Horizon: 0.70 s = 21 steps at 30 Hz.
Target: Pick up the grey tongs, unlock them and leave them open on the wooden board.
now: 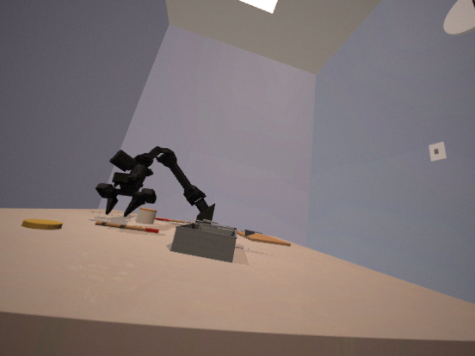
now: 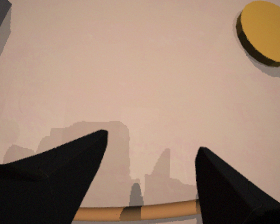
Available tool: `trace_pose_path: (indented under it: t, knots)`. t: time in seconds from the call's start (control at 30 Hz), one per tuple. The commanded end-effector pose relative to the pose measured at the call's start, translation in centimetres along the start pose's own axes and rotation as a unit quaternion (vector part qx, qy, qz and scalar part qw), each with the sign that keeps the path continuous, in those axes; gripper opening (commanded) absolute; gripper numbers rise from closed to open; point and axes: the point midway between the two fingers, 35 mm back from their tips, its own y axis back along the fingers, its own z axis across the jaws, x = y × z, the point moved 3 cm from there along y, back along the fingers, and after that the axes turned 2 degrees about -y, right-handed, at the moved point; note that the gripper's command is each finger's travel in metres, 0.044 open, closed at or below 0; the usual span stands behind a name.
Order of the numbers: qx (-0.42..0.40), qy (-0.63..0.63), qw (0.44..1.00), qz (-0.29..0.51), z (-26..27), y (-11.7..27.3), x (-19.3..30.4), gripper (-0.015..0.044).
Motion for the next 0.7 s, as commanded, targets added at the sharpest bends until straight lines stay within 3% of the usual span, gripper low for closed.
trace_pose_path:
  t: [0.0, 0.37, 0.67]
  knots:
    - [-0.024, 0.103, 0.994, 0.005, 6.7, -0.5, -1.9, 0.026]
    - [-0.046, 0.355, 0.934, -0.008, 22.8, 1.7, -3.4, 0.026]
    - [-0.038, 0.501, 0.864, -0.019, 30.4, 3.9, -1.9, 0.026]
